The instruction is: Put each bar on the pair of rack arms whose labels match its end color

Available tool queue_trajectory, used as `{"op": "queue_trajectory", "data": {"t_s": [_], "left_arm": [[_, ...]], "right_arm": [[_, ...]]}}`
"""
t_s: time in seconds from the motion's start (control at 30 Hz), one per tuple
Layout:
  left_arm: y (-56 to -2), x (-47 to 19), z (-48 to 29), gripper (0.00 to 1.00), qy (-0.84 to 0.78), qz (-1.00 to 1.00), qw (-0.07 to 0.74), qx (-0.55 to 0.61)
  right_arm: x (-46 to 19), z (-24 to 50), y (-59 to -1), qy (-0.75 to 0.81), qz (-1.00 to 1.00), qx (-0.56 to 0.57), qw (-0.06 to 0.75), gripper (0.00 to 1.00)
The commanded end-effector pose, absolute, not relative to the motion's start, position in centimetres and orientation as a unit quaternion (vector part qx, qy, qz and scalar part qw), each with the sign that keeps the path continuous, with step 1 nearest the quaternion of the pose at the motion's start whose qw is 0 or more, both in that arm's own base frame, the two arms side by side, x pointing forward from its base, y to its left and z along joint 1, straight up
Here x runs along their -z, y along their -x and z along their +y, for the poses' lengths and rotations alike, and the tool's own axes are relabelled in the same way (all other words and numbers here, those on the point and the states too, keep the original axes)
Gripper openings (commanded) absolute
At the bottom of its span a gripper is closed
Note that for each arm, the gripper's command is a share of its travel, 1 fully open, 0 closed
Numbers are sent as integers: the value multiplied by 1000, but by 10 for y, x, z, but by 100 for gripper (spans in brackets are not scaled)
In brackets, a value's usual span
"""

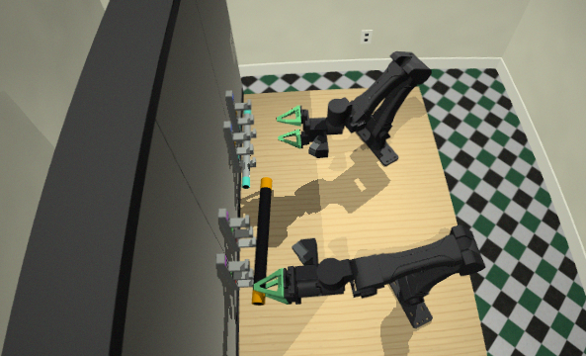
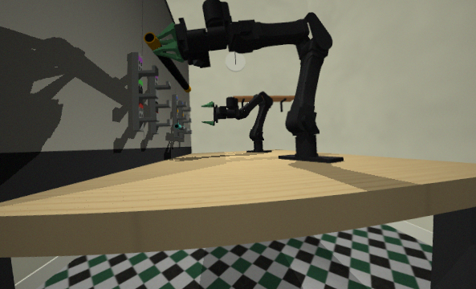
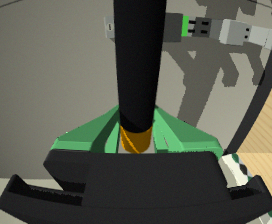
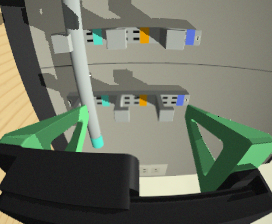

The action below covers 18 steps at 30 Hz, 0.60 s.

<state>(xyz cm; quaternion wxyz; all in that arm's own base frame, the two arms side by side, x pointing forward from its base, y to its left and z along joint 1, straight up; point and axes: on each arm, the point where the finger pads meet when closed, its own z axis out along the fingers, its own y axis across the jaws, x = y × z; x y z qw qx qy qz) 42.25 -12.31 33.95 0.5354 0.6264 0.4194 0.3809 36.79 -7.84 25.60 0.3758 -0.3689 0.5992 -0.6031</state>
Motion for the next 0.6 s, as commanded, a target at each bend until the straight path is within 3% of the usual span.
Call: {"op": "queue_trajectory", "data": {"t_s": [0.0, 0.57], "left_arm": [[-420, -396, -123, 0, -582, 402, 582, -402], [-419, -397, -129, 0, -582, 402, 582, -402]], "right_arm": [[-249, -84, -366, 367, 605, 605, 367, 100], [-249, -84, -366, 367, 605, 605, 367, 100]]}}
